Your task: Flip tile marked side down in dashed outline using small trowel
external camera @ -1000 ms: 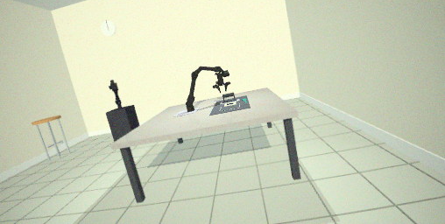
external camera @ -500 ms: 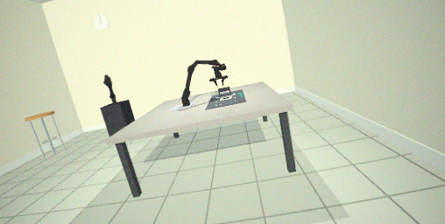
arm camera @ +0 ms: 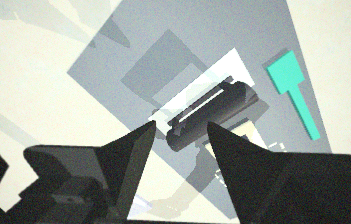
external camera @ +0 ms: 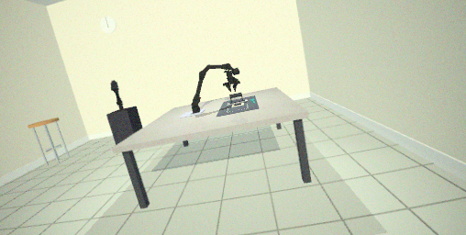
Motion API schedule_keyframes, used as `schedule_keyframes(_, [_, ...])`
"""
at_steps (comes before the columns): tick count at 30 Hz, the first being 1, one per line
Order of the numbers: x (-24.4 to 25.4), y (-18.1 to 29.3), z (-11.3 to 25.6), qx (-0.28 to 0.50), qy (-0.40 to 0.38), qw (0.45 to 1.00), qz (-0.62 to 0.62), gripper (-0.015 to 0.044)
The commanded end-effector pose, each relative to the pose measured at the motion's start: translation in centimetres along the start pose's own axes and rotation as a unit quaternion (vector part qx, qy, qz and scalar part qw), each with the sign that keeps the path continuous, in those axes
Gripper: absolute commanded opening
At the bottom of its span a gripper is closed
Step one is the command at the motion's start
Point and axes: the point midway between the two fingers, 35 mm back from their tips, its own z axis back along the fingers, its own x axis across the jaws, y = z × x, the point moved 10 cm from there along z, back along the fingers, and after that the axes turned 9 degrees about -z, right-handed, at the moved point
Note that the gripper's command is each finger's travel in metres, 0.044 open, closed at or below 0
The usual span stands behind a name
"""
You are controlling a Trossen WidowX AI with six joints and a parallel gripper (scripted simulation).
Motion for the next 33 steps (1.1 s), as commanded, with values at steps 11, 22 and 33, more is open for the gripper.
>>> schedule_keyframes(11, [-2.1,0.0,0.1,0.004,0.001,0.970,-0.241,0.0270])
schedule_keyframes(22, [-3.6,0.2,0.4,0.004,0.002,0.912,-0.410,0.0270])
schedule_keyframes(33, [-3.6,0.1,-0.3,0.004,0.002,0.911,-0.413,0.0270])
